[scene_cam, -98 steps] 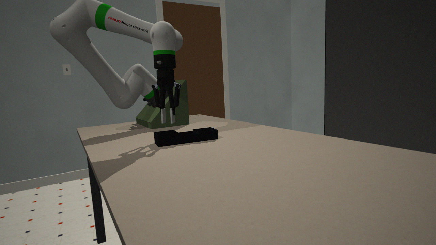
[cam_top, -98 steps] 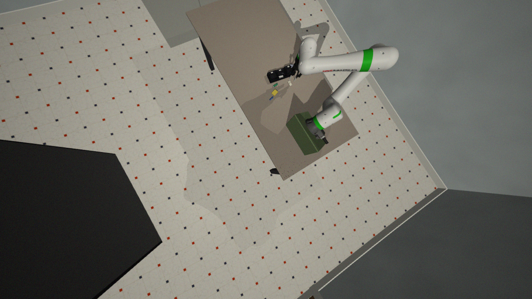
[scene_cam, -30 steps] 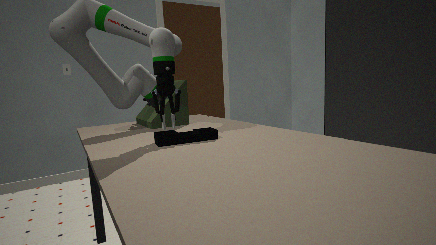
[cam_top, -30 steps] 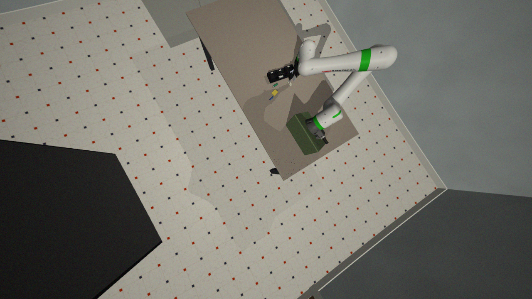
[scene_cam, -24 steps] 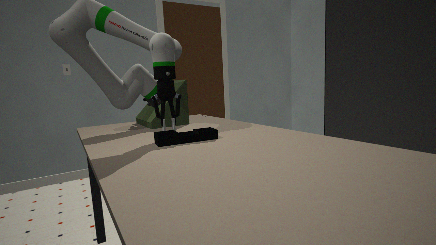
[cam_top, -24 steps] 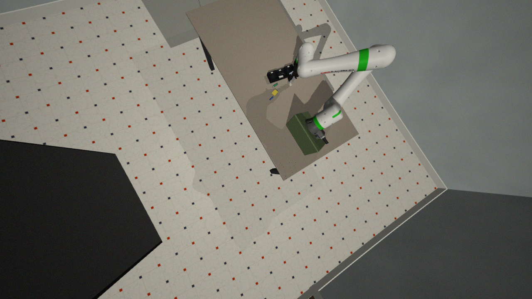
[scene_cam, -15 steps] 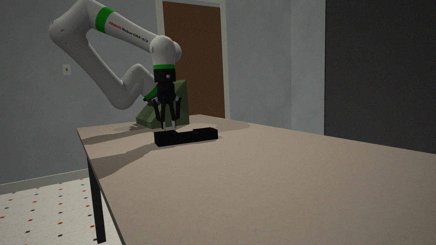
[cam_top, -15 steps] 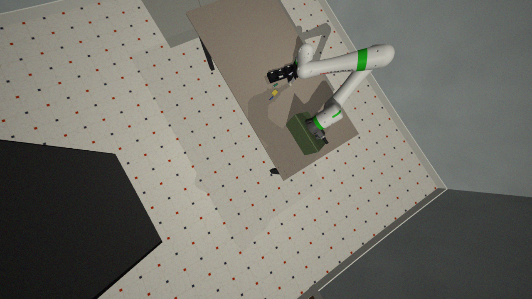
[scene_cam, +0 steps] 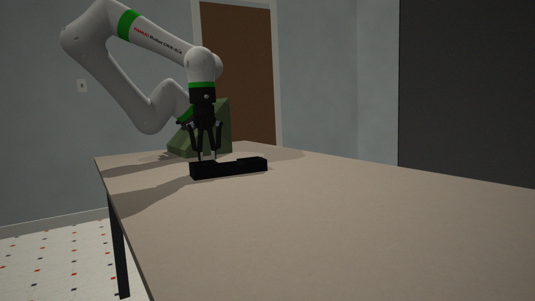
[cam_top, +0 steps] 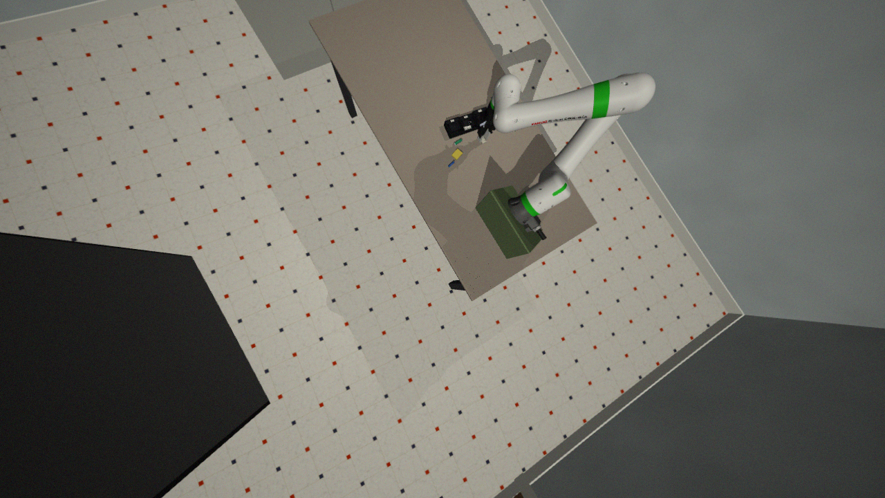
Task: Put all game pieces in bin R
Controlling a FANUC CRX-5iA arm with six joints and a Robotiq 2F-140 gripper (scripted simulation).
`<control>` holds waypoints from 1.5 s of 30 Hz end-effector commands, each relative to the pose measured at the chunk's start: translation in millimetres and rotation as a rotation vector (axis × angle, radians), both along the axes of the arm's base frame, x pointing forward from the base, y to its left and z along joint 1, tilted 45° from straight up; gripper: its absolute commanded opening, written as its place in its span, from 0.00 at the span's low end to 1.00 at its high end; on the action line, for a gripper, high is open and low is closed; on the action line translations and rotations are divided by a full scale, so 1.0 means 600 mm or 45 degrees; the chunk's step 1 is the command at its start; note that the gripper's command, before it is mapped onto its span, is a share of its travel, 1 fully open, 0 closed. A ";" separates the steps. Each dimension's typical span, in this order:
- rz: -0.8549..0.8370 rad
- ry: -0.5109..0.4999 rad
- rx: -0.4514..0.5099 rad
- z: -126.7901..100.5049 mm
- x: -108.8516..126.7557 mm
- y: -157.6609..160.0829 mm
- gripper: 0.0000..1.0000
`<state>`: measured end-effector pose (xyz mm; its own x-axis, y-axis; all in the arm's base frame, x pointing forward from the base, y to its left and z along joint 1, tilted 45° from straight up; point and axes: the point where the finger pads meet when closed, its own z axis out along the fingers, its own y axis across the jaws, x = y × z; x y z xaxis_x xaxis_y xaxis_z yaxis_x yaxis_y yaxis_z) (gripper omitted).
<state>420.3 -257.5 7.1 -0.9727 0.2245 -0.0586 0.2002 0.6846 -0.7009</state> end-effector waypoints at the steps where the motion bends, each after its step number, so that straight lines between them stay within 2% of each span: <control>1: 0.000 0.000 0.000 0.000 0.000 0.000 0.25; 3: 0.000 0.000 0.000 0.000 0.000 0.000 0.25; 4: 0.000 0.000 0.000 0.000 0.000 0.000 0.13; 35: 0.000 0.000 0.000 0.000 0.000 0.000 0.13; 45: 0.000 0.000 0.000 0.040 0.007 0.039 0.13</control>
<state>423.0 -241.8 22.9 -0.9728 0.2241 -0.0589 0.2002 0.6849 -0.7006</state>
